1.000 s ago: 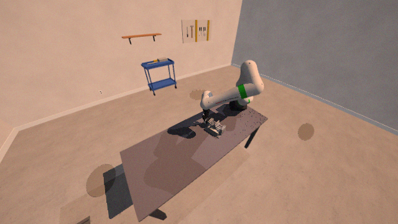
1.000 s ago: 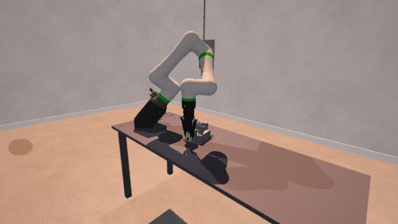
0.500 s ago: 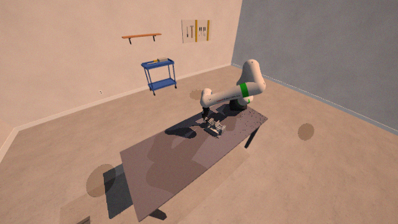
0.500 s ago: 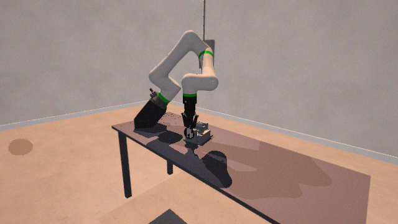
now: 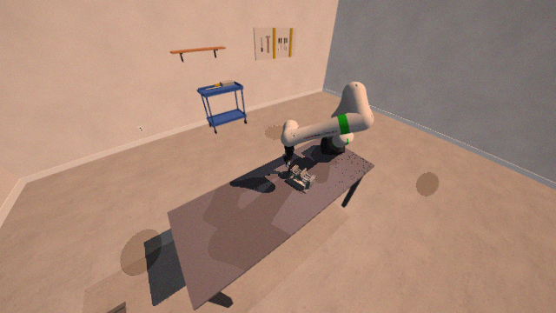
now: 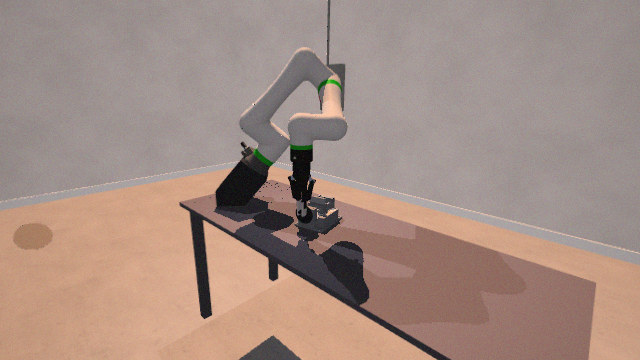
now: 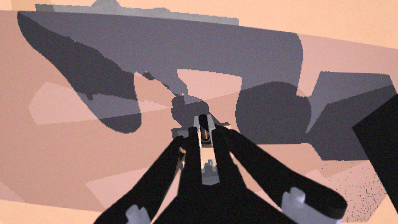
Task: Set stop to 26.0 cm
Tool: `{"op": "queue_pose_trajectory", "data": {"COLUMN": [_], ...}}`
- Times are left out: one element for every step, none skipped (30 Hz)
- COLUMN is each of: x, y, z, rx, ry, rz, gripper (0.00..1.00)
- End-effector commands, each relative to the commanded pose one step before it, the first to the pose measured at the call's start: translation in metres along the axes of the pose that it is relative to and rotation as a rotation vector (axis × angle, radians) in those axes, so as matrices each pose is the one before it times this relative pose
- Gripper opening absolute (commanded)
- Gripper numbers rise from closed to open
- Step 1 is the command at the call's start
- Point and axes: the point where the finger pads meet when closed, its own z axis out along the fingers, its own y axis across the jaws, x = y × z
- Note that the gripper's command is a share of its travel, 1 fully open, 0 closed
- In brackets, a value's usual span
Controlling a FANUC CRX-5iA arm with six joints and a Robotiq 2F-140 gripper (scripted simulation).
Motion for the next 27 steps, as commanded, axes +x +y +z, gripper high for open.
{"op": "queue_pose_trajectory", "data": {"x": [0.00017,0.0,0.0,-0.00001,0.00001,0.0,0.0,0.0,0.0,0.0,0.0,0.0,0.0,0.0,0.0,0.0,0.0,0.0,0.0,0.0,0.0,0.0,0.0,0.0,0.0,0.0,0.0], "y": [0.00753,0.00215,0.0021,0.0021,0.00201,0.002,0.00197,0.00191,0.00191,0.00183,0.0,0.0,0.00181,0.00179,0.00171,0.00171,0.0016,0.00159,0.00135,0.00129,0.00093,0.00082,0.00055,0.00039,0.0002,-0.00004,-0.00014], "z": [-0.00194,-0.00016,0.00003,0.00003,0.00037,0.00039,0.00051,0.00073,0.00073,0.001,0.0,0.0,0.00108,0.00117,0.00148,0.00148,0.0019,0.00196,0.00223,0.0023,0.00235,0.00236,0.00239,0.00241,0.00243,0.00247,0.00238], "rx": [-0.00051,0.0,0.0,0.0,0.0,0.0,0.0,0.0,0.0,0.0,0.0,0.0,0.0,0.0,0.00001,-0.00001,0.00001,-0.00001,0.00001,-0.00001,0.00001,0.0,0.0,0.0,0.0,0.0,-0.00001], "ry": [0.00007,0.0,0.0,0.0,0.0,0.0,0.0,0.0,0.0,0.0,0.0,0.0,0.0,0.0,-0.00001,0.00001,-0.00001,0.00001,-0.00001,0.00001,-0.00001,0.0,0.0,0.0,0.0,0.0,0.00001], "rz": [0.00011,0.0,0.0,0.0,0.0,0.0,0.0,0.0,0.0,0.0,0.0,0.0,0.0,0.0,0.0,0.0,0.0,0.0,0.0,0.0,0.0,0.0,0.0,0.0,0.0,0.0,0.0], "gripper": [0.04,0.04,0.04,0.04,0.04,0.04,0.04,0.04,0.04,0.04,0.04,0.04,0.04,0.04,0.04,0.04,0.04,0.04,0.04,0.04,0.04,0.04,0.04,0.04,0.04,0.04,0.04]}}
